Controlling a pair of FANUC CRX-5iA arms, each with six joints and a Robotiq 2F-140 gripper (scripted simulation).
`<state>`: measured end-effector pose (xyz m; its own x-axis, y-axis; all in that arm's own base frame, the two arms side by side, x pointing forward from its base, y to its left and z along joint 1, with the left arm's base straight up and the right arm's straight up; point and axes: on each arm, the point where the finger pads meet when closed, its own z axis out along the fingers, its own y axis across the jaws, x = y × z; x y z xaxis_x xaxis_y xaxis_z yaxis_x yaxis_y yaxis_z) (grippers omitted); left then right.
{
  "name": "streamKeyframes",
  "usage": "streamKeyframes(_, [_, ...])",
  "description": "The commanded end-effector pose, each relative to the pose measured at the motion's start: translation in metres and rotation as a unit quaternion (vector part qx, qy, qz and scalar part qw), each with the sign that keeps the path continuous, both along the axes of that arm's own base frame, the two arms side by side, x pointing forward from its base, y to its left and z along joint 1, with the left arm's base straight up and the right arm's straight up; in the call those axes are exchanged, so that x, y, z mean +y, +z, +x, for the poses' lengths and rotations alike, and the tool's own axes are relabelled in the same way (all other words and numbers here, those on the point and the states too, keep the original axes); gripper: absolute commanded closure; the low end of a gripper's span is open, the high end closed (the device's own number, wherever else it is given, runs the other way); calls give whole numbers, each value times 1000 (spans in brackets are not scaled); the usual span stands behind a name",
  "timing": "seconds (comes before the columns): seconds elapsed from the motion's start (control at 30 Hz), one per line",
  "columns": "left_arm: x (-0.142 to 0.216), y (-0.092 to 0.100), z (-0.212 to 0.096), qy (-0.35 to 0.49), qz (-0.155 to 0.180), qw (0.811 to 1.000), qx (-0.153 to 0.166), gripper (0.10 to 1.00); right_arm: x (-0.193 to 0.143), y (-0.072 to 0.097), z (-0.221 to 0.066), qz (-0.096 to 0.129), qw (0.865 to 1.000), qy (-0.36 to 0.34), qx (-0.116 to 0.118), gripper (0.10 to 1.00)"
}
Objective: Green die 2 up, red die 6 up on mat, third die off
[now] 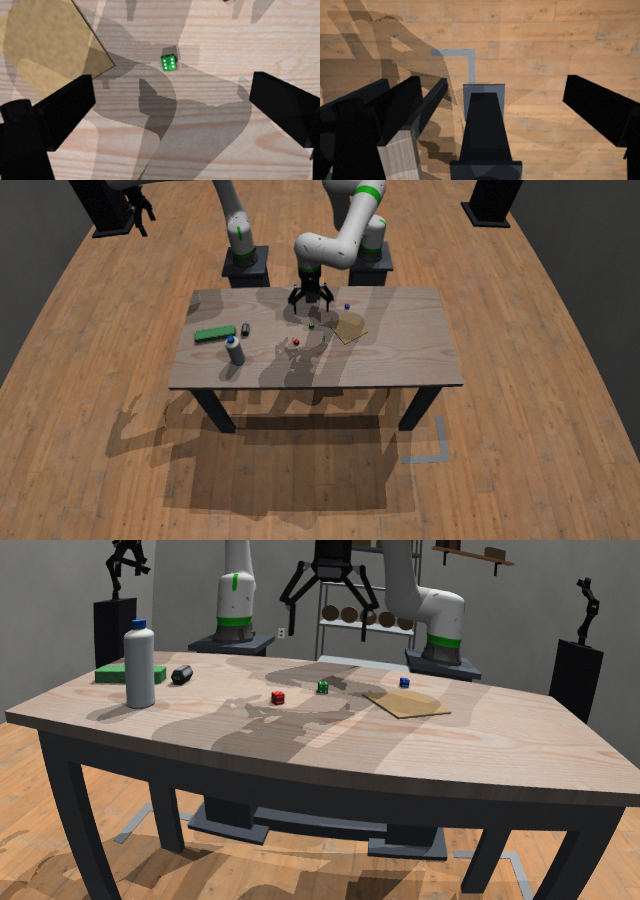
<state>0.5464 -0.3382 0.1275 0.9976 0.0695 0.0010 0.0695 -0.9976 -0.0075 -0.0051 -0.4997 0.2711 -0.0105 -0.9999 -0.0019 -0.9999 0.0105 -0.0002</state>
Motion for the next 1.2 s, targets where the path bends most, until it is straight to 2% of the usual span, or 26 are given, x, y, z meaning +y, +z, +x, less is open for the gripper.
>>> streamKeyframes(0.0, [0,-1,0,-87,-4,996,1,98,0,1,0,-1,1000,0,0,98])
streamKeyframes(0.23, [0,-3,0,-203,-4,979,1,98,0,1,0,-1,1000,0,0,98])
streamKeyframes(0.33, [0,-3,0,-206,-4,978,1,98,0,1,0,-1,1000,0,0,98])
streamKeyframes(0.4, [-1,-5,1,-275,-4,961,1,98,0,1,0,-1,1000,0,0,98])
streamKeyframes(0.57, [-1,-7,1,-337,-3,942,1,98,0,1,0,-1,1000,0,0,98])
streamKeyframes(0.6, [-1,-7,1,-368,-3,930,2,98,0,1,0,-1,1000,0,0,98])
streamKeyframes(0.63, [-1,-8,1,-375,-3,927,2,98,0,1,0,-1,1000,0,0,98])
streamKeyframes(0.8, [-1,-10,1,-460,-3,888,2,98,0,1,0,-1,1000,0,0,98])
streamKeyframes(0.87, [-1,-10,1,-460,-3,888,2,98,0,1,0,-1,1000,0,0,98])
streamKeyframes(0.9, [-1,-10,1,-474,-3,881,2,98,0,1,0,-1,1000,0,0,98])
streamKeyframes(0.97, [-1,-12,1,-525,-3,851,2,98,0,1,0,-1,1000,0,0,98])
streamKeyframes(1.03, [-1,-12,1,-546,-3,838,2,98,0,1,0,-1,1000,0,0,98])
streamKeyframes(1.1, [-1,-13,1,-579,-3,815,2,98,0,1,0,-1,1000,0,0,98])
streamKeyframes(1.13, [-1,-13,1,-581,-3,814,2,98,0,1,0,-1,1000,0,0,98])
streamKeyframes(1.17, [-1,-14,1,-595,-3,804,2,98,0,1,0,-1,1000,0,0,98])
